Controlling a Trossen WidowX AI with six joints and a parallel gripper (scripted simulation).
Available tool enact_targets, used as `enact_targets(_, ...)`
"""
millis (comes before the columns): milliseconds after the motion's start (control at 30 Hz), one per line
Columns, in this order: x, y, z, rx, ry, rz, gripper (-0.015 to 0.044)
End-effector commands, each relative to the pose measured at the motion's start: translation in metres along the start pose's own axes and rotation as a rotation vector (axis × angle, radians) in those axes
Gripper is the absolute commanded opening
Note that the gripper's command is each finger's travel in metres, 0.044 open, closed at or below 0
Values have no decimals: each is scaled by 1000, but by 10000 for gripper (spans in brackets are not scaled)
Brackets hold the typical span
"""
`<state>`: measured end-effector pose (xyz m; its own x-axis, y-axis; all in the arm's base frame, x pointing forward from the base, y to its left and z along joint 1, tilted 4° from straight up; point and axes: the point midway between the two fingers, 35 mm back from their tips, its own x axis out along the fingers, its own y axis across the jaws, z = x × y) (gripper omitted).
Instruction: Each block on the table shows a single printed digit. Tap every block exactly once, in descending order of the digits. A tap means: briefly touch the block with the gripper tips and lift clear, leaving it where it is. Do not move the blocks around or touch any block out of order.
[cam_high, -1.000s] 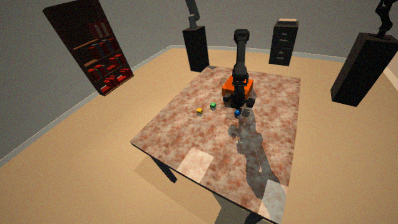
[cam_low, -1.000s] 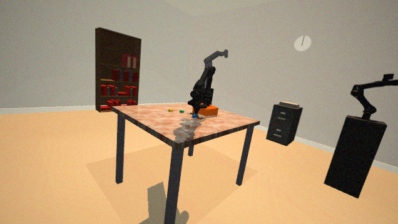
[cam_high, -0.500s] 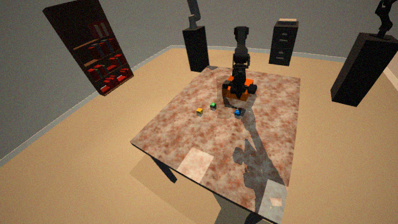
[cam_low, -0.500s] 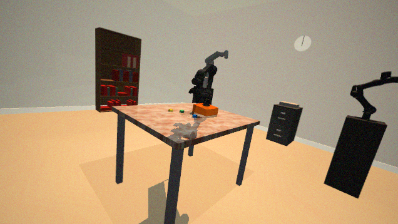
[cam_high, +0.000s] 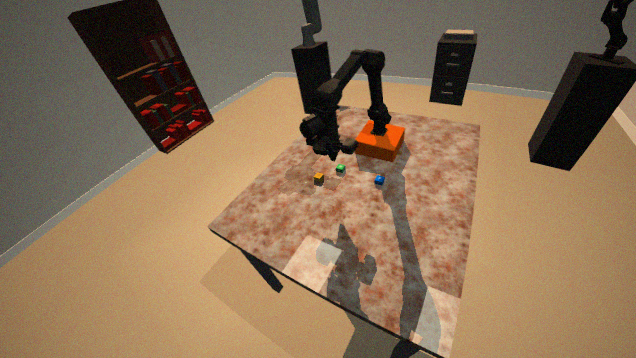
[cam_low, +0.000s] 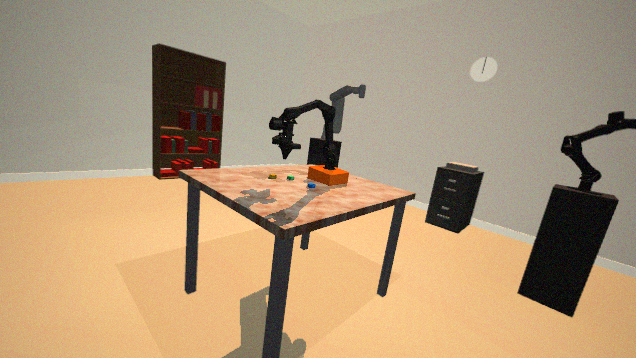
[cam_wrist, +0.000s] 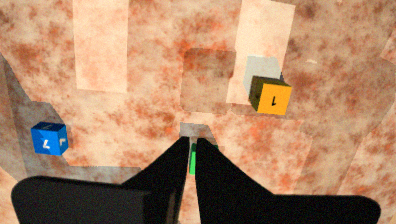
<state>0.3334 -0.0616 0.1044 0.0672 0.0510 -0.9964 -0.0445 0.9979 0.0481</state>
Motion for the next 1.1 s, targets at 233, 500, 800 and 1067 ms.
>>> enact_targets(233, 3, -91, -2, 3, 1, -2, 20)
enact_targets(500, 84, -91, -2, 3, 1, -1, 20)
enact_targets(800, 85, -91, -2, 3, 1, -1, 20)
enact_targets(1067, 98, -91, -2, 3, 1, -1, 20)
